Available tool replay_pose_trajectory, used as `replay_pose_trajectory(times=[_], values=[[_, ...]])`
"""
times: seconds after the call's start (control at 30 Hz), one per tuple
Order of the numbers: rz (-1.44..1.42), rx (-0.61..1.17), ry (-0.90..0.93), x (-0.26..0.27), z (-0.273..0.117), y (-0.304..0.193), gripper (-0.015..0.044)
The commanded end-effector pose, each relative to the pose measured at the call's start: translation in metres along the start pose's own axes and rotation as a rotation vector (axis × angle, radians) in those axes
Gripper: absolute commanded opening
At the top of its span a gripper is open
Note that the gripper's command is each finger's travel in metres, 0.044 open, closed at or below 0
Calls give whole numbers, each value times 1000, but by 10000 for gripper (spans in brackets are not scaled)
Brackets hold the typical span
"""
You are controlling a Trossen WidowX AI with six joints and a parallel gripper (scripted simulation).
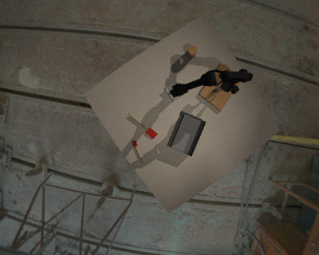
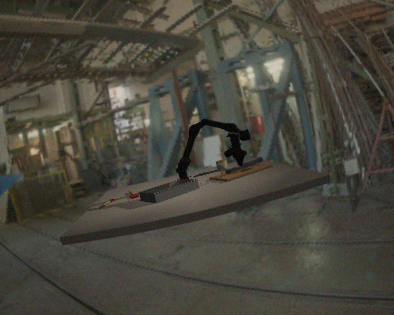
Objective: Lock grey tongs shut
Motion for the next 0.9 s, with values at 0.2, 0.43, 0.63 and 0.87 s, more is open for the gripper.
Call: replay_pose_trajectory(times=[0.2,0.43,0.63,0.87], values=[[0,0,0,0,0,0,440],[-1,-3,0,8,-18,21,440],[-3,-13,1,18,-76,98,440],[-4,-20,0,11,-111,149,440]])
Point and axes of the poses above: the point midway between the two fingers, 35 mm back from their tips, its own z axis out along the fingers, its own x axis across the jaws, y = z × x, the point moved 2 cm from there along -z, back along the fingers, and after that the axes turned 10 degrees about -z, right-handed, at the moved point
